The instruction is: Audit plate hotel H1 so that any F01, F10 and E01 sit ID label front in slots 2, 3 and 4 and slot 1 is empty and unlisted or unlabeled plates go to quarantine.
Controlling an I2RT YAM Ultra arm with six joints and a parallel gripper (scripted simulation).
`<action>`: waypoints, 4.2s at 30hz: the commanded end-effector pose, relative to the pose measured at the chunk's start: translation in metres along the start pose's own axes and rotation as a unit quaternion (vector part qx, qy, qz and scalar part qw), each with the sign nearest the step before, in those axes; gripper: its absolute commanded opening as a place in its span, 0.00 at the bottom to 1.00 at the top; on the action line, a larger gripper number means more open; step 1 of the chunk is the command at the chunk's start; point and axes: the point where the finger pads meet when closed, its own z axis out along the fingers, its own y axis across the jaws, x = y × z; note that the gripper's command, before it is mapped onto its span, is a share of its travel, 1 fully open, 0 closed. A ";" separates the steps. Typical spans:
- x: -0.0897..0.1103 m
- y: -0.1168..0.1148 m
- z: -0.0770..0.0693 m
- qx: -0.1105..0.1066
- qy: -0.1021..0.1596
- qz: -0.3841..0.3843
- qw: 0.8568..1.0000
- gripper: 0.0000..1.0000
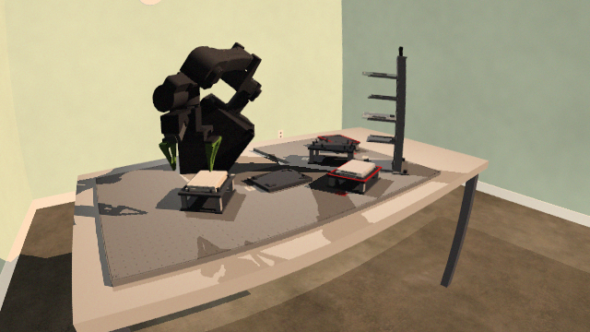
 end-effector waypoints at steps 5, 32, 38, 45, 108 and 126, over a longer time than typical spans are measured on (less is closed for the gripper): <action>-0.007 -0.007 -0.017 -0.003 -0.023 0.006 1.000 1.00; -0.007 -0.007 -0.017 -0.003 -0.023 0.006 1.000 1.00; -0.009 -0.006 -0.014 -0.004 -0.024 0.006 1.000 1.00; -0.012 0.001 -0.008 -0.003 -0.026 -0.001 1.000 1.00; -0.025 0.003 0.016 -0.001 -0.046 -0.012 0.999 1.00; -0.026 0.004 0.016 -0.001 -0.047 -0.013 0.999 1.00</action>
